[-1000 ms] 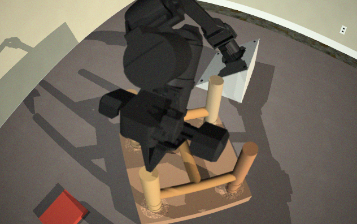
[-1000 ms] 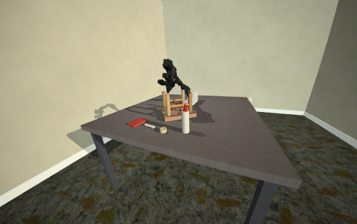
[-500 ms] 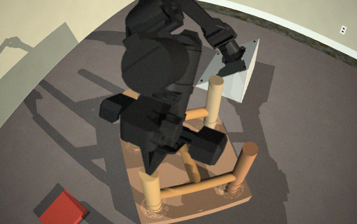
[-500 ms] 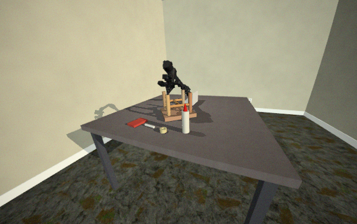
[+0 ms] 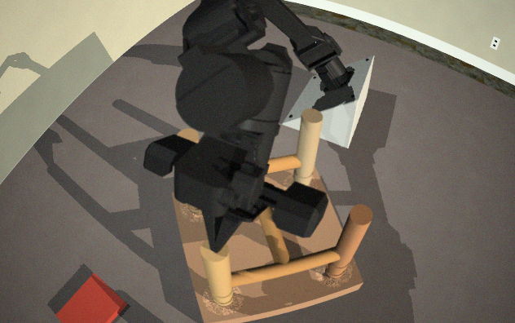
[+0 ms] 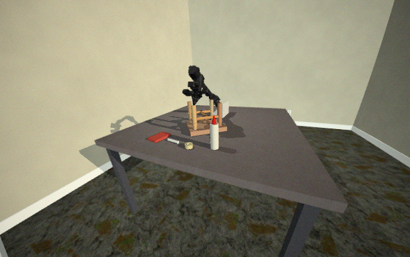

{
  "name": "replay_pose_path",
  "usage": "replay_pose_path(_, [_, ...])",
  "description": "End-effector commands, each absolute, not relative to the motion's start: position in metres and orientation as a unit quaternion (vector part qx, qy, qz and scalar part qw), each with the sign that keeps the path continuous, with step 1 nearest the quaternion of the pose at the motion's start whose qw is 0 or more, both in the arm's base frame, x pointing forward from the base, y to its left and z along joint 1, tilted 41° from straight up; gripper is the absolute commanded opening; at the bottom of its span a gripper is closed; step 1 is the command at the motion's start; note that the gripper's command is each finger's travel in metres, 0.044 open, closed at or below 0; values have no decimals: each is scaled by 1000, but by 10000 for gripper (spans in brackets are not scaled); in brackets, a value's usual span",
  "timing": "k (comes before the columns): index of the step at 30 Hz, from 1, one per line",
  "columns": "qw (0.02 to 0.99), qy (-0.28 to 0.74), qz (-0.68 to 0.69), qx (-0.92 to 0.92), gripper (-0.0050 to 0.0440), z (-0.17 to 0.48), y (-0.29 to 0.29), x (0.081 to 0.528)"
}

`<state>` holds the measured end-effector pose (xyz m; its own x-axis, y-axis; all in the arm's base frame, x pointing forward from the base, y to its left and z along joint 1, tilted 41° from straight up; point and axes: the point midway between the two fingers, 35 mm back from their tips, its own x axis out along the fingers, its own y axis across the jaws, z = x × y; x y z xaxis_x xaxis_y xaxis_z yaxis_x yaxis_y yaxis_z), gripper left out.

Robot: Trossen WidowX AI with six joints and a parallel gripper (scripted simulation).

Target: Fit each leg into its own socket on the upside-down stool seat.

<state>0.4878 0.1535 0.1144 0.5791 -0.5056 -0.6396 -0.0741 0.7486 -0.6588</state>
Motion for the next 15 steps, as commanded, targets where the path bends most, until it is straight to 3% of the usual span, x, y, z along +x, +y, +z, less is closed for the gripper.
replay_pose_path(1, [821,447,-133,-329,0,110,146,488])
replay_pose_path(15, [821,447,-133,-329,0,109,145,488])
